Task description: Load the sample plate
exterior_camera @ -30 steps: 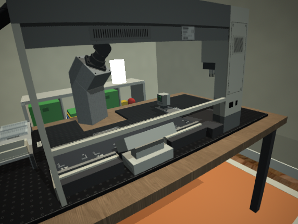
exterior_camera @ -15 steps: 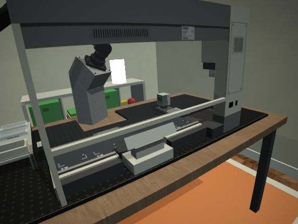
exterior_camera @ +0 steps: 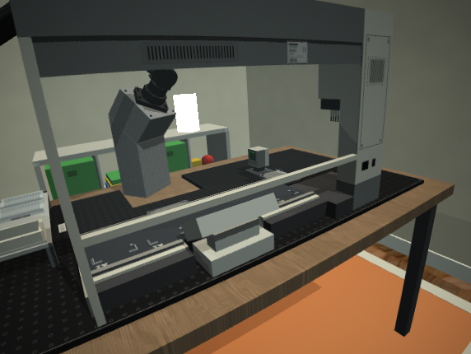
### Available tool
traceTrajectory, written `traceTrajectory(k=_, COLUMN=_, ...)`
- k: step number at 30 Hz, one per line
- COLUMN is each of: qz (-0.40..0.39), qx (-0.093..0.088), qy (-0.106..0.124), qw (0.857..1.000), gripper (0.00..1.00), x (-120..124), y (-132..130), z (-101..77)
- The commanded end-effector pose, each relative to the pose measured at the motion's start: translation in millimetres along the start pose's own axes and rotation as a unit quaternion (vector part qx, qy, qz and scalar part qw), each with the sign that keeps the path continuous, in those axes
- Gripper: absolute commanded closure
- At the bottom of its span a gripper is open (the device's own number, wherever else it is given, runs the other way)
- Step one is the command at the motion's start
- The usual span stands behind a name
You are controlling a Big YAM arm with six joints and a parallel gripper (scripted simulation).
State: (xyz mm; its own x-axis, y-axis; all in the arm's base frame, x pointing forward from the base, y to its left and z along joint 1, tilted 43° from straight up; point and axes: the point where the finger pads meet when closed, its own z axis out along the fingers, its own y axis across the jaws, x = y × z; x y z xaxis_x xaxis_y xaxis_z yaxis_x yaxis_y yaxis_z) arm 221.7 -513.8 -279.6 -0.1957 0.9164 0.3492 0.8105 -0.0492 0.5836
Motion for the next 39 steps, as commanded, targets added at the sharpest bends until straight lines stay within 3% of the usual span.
traceTrajectory(k=1, qz=0.000, qx=-0.002, qy=-0.020, qw=1.000, gripper=0.00, x=-12.7, y=9.9, z=-19.4)
traceTrajectory(k=33, qz=0.000, qx=-0.002, qy=-0.020, qw=1.000, gripper=0.00, x=-12.7, y=9.9, z=-19.4)
traceTrajectory(k=34, qz=-0.007, qx=0.000, qy=-0.018, qw=1.000, gripper=0.00, x=-7.7, y=28.9, z=-16.5)
traceTrajectory(k=39, qz=-0.007, qx=-0.001, qy=-0.018, qw=1.000, gripper=0.00, x=-7.1, y=54.3, z=-16.1)
